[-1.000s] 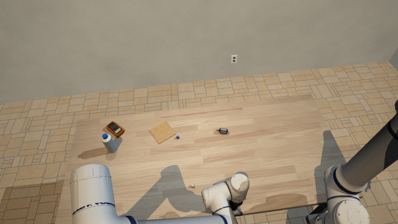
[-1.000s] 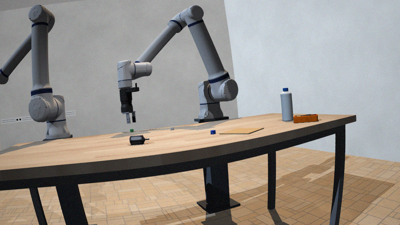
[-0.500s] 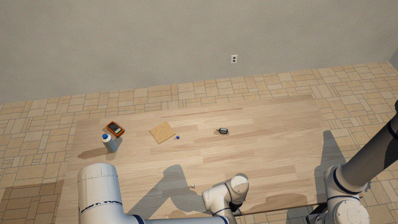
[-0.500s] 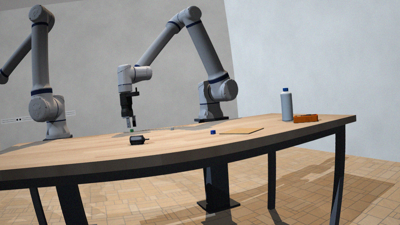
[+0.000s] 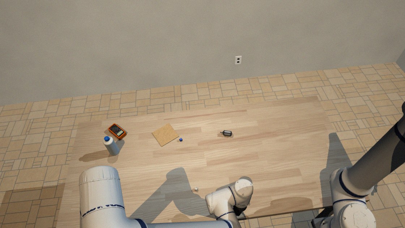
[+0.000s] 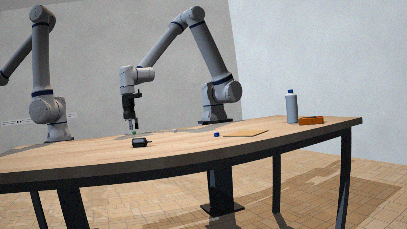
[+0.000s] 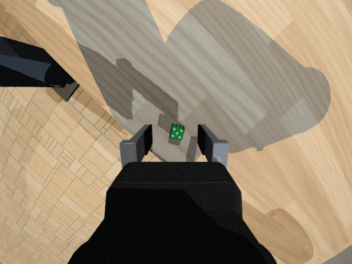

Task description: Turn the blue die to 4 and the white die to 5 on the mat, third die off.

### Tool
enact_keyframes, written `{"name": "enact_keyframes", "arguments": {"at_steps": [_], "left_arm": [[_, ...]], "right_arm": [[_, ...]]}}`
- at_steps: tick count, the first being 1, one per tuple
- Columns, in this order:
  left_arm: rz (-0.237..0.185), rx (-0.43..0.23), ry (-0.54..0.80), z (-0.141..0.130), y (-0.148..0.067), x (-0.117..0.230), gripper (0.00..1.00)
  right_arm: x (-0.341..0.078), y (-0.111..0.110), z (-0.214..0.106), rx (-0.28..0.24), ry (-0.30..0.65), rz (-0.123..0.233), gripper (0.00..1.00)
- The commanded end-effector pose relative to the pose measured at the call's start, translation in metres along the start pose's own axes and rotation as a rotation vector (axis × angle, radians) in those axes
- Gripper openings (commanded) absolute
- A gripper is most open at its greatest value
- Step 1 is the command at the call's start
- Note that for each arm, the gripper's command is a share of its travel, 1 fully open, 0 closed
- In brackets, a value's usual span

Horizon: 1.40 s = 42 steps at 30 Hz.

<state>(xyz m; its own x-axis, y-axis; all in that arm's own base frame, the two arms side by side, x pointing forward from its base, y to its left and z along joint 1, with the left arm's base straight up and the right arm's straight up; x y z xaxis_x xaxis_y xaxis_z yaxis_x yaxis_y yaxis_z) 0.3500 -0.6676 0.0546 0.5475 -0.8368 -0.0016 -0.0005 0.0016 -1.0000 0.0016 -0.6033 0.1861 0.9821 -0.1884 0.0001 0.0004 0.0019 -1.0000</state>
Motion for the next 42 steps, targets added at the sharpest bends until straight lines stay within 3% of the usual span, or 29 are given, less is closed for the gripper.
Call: {"name": "enact_keyframes", "arguments": {"at_steps": [1, 24, 33, 35, 42], "left_arm": [[-0.002, 0.0, 0.0, 0.0, -0.001, 0.001, 1.0], [-0.002, 0.0, 0.0, 0.008, -0.001, -0.002, 1.0], [-0.002, 0.0, 0.0, 0.055, -0.001, -0.018, 1.0], [-0.002, 0.0, 0.0, 0.055, -0.001, -0.018, 1.0], [-0.002, 0.0, 0.0, 0.113, -0.001, -0.038, 1.0]], "right_arm": [[0.0, -0.001, -0.001, -0.002, 0.0, 0.0, 1.0], [0.0, -0.001, -0.001, -0.002, 0.0, 0.0, 1.0], [0.0, -0.001, -0.001, -0.002, 0.0, 0.0, 1.0], [0.0, -0.001, -0.001, -0.002, 0.0, 0.0, 1.0], [0.0, -0.001, -0.001, -0.002, 0.0, 0.0, 1.0]]}}
Point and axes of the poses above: on each arm, the point where the finger pads meet when closed, its own y axis out along the fingers, its own x axis across the jaws, z = x × y, the point moved 1 cm from there along -y, back along the fingers, and after that the axes turned 11 degrees about y, right-handed, at the moved point
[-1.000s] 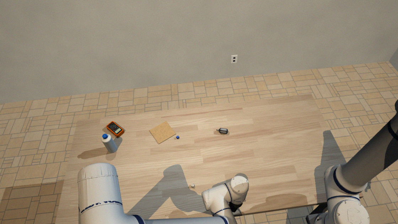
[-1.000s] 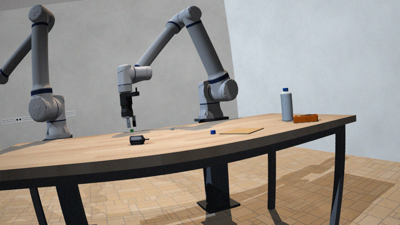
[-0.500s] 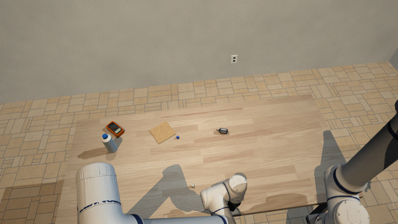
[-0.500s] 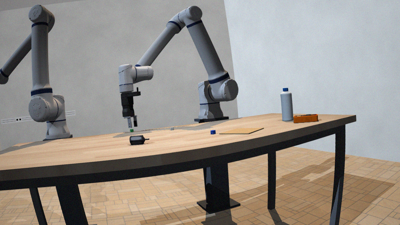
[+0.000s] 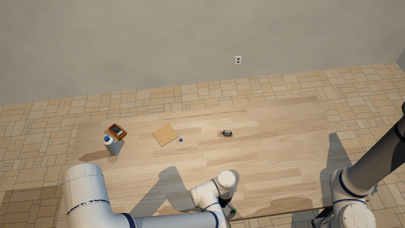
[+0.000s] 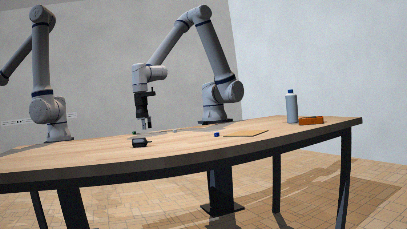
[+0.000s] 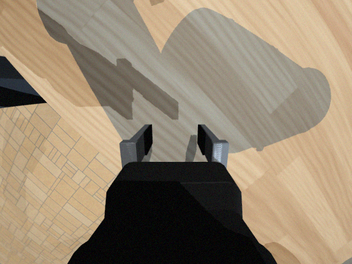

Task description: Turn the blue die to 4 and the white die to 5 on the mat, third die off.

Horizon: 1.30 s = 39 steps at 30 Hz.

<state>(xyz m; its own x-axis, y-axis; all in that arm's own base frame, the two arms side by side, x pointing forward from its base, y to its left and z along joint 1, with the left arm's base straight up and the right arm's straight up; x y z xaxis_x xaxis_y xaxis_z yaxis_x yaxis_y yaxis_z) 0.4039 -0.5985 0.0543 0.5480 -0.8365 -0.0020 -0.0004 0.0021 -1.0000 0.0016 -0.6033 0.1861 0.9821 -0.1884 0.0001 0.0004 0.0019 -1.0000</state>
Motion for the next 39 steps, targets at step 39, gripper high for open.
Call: {"name": "enact_keyframes", "arguments": {"at_steps": [39], "left_arm": [[-0.002, -0.001, 0.001, 0.161, -0.001, -0.053, 1.0]], "right_arm": [[0.0, -0.001, -0.001, -0.002, 0.0, 0.0, 1.0]]}}
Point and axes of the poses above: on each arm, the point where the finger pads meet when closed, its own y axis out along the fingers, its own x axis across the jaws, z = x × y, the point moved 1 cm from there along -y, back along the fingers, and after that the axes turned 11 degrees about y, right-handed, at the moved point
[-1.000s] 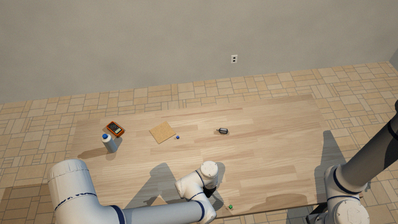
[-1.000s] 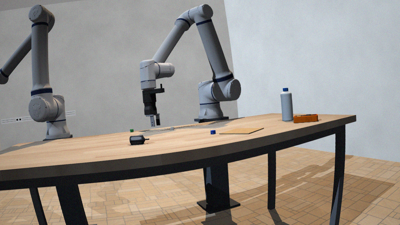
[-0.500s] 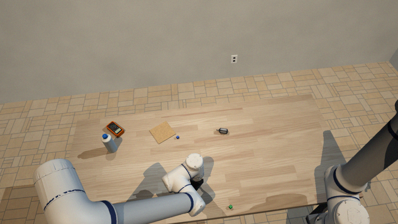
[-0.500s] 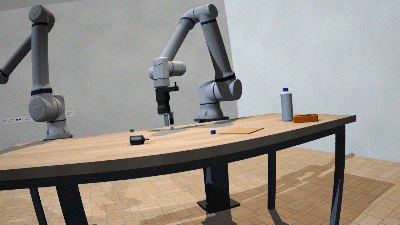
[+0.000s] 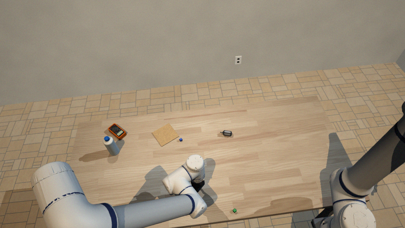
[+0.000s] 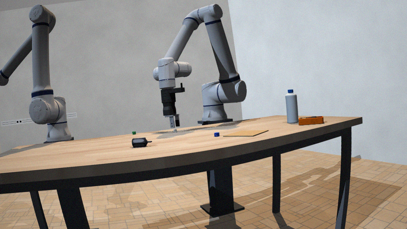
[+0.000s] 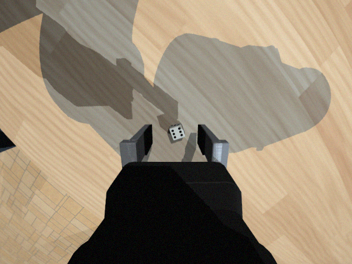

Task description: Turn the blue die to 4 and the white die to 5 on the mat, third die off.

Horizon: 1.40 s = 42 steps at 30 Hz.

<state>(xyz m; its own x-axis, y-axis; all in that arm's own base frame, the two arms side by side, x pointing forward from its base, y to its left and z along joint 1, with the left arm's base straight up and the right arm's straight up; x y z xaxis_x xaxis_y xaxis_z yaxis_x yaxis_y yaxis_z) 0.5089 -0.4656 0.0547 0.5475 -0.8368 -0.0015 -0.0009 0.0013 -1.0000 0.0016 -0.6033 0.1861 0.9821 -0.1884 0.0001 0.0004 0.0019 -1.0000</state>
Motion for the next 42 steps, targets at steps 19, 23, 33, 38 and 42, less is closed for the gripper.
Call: {"name": "enact_keyframes", "arguments": {"at_steps": [19, 23, 33, 38, 42], "left_arm": [[-0.002, 0.0, 0.0, 0.0002, -0.0008, 0.0006, 1.0], [-0.002, 0.0, 0.0, 0.0002, -0.0008, 0.0006, 1.0], [-0.002, 0.0, 0.0, 0.0003, -0.0008, 0.0006, 1.0], [-0.002, 0.0, 0.0, 0.002, -0.0008, 0.0013, 1.0], [-0.002, 0.0, 0.0, 0.0057, -0.0008, 0.0029, 1.0]], "right_arm": [[0.0, -0.0009, -0.0007, -0.002, 0.0, 0.0, 1.0], [0.0, -0.0009, -0.0007, -0.002, 0.0, 0.0, 1.0], [0.0, -0.0009, -0.0007, -0.002, 0.0, 0.0, 1.0], [0.0, -0.0009, -0.0007, -0.002, 0.0, 0.0, 1.0], [0.0, -0.0009, -0.0007, -0.002, 0.0, 0.0, 1.0]]}}
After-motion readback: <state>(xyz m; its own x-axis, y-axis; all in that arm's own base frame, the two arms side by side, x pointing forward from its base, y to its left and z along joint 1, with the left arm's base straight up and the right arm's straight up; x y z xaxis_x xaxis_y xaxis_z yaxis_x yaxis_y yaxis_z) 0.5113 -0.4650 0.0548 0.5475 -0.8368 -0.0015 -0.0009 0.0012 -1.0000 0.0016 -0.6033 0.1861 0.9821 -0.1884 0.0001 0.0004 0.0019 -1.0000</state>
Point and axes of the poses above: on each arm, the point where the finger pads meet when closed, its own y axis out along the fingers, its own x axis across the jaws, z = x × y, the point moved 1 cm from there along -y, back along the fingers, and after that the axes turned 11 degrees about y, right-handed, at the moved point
